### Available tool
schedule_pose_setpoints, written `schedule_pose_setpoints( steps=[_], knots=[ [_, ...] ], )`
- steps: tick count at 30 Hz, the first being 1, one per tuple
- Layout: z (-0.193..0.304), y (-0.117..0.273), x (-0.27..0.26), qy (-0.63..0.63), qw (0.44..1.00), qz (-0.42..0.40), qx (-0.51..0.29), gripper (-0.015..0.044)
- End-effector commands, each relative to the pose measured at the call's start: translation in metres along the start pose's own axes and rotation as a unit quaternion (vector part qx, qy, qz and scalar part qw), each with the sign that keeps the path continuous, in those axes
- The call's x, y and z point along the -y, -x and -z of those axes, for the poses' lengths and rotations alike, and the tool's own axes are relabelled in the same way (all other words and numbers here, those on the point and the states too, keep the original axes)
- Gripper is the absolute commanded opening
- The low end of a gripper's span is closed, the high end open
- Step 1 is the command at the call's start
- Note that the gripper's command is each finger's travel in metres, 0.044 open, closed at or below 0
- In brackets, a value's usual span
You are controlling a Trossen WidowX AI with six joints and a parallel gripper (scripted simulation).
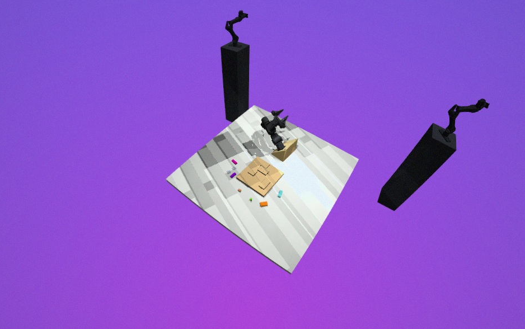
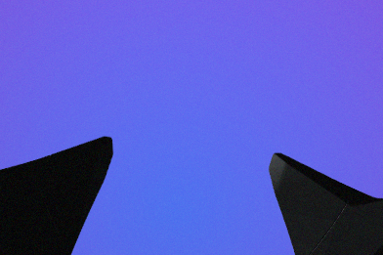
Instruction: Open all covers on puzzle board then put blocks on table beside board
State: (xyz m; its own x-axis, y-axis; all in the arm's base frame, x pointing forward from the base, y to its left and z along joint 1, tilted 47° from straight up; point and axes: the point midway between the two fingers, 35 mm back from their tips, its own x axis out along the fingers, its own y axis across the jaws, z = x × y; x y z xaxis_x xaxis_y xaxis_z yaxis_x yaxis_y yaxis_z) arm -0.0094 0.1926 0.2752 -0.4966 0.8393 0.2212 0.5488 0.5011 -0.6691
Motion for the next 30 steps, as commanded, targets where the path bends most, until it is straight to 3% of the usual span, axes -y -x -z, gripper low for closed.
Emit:
schedule_pose_setpoints(
  steps=[1,15,30],
  knots=[
    [0.001,0.000,0.000,-0.002,1.000,-0.001,-0.001,0.0374],
    [0.053,0.005,-0.043,-0.193,0.972,-0.069,-0.116,0.0006],
    [0.098,0.029,-0.100,-0.380,0.878,-0.133,-0.259,0.0000]
  ],
)
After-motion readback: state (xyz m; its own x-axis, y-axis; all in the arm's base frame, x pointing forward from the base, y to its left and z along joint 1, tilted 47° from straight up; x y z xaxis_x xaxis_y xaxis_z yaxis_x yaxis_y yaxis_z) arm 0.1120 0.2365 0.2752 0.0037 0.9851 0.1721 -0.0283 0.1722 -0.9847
